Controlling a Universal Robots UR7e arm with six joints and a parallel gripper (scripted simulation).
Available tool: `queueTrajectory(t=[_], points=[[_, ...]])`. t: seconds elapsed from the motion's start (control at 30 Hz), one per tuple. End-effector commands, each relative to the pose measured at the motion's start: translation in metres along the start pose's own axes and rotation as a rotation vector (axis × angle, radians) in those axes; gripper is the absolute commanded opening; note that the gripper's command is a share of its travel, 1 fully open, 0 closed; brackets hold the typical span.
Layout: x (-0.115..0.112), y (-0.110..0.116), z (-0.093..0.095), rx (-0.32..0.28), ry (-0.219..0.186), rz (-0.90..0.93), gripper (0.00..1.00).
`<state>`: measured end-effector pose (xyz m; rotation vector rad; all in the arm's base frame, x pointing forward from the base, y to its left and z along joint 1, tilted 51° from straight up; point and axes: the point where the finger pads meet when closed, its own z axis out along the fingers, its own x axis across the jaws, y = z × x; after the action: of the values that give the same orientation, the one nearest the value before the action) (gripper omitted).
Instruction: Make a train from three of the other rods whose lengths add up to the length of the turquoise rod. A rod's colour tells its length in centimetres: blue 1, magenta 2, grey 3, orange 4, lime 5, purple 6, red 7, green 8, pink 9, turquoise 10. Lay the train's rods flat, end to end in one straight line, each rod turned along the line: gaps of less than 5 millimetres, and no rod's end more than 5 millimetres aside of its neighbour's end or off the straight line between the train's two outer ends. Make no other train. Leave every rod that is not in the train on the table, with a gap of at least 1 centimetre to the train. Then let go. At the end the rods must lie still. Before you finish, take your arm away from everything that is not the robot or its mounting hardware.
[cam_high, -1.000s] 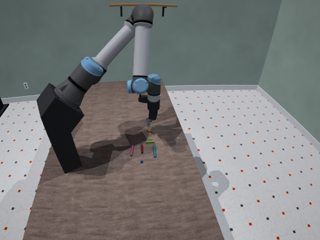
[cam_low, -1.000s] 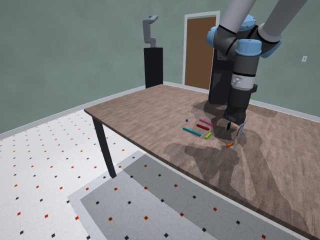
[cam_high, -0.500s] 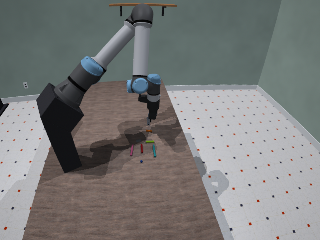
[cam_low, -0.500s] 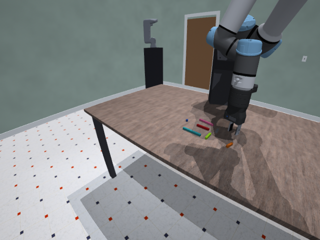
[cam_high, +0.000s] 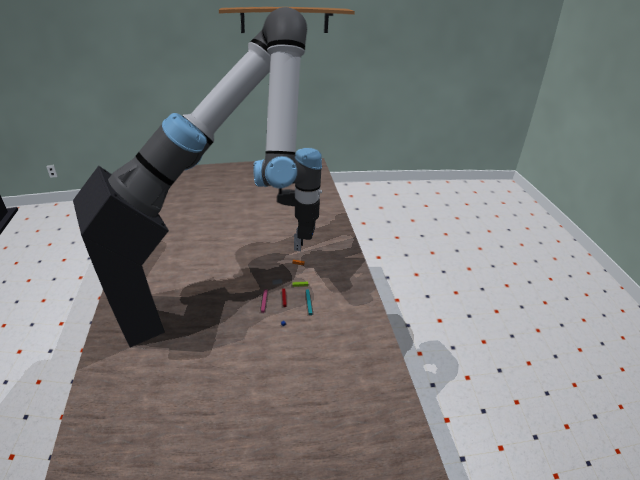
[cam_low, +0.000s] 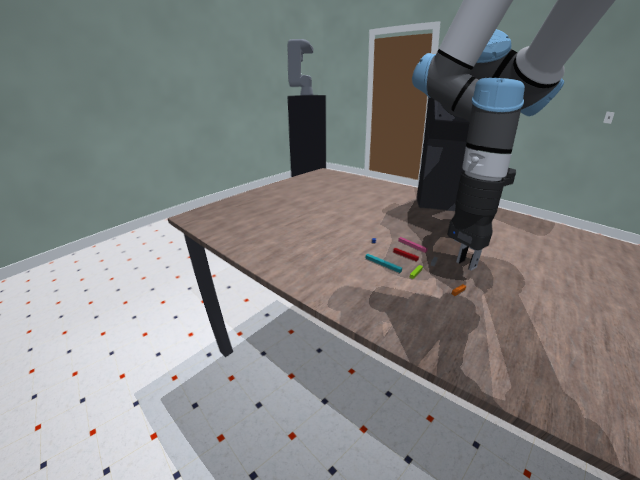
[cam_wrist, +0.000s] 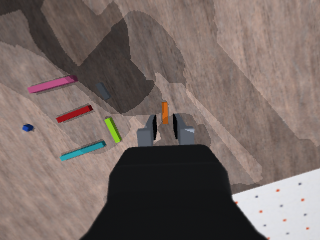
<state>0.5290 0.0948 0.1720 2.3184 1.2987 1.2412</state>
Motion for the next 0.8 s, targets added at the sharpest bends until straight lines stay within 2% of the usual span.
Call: queueTrajectory(t=[0.0, 0.77], points=[[0.0003, 0.0003, -0.0003, -0.001, 0.001, 0.0, 0.54], [0.0004, 0.0003, 0.0059, 0.0, 0.0, 0.0, 0.54]])
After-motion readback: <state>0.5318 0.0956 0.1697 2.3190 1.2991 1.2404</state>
